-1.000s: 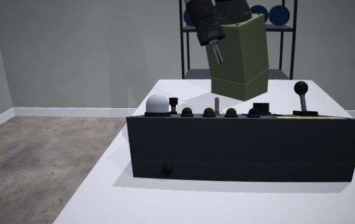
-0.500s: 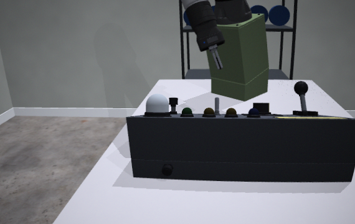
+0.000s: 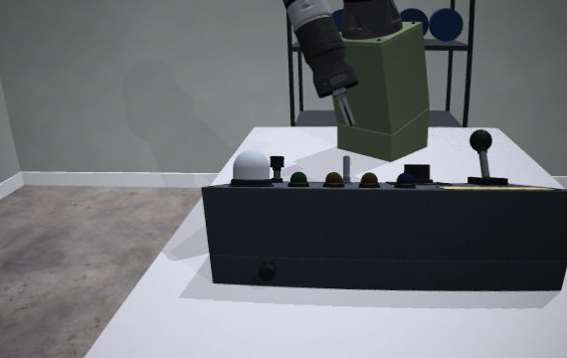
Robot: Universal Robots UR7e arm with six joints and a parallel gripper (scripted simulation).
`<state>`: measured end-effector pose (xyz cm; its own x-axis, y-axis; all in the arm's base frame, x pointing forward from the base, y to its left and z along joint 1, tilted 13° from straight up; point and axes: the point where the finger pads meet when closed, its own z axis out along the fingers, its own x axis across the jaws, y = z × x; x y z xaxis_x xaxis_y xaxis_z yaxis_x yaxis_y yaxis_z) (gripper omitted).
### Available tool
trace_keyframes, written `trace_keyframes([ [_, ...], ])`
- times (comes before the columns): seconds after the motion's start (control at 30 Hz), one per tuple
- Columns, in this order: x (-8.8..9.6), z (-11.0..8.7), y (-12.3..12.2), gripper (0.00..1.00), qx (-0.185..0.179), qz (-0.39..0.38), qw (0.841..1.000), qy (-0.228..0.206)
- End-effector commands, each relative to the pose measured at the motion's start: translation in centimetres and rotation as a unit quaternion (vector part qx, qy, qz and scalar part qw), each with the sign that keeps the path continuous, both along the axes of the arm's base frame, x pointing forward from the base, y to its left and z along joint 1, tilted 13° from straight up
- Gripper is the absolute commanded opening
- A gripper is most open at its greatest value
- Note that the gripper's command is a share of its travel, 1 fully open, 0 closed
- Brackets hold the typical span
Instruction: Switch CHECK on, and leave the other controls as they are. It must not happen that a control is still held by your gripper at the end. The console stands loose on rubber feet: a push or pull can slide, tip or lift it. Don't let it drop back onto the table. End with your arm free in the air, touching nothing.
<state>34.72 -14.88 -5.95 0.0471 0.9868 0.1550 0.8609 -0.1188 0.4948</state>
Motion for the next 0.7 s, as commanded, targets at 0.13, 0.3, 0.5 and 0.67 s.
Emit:
trace_keyframes([
  [0.13,1.2,-2.2,-0.7,0.00,0.000,0.000,1.000,0.000],
  [0.3,1.5,-2.8,-1.0,0.00,0.000,0.000,1.000,0.000],
  [0.5,2.2,-4.1,-1.4,0.00,0.000,0.000,1.000,0.000],
  [0.67,2.6,-4.8,-1.6,0.00,0.000,0.000,1.000,0.000],
])
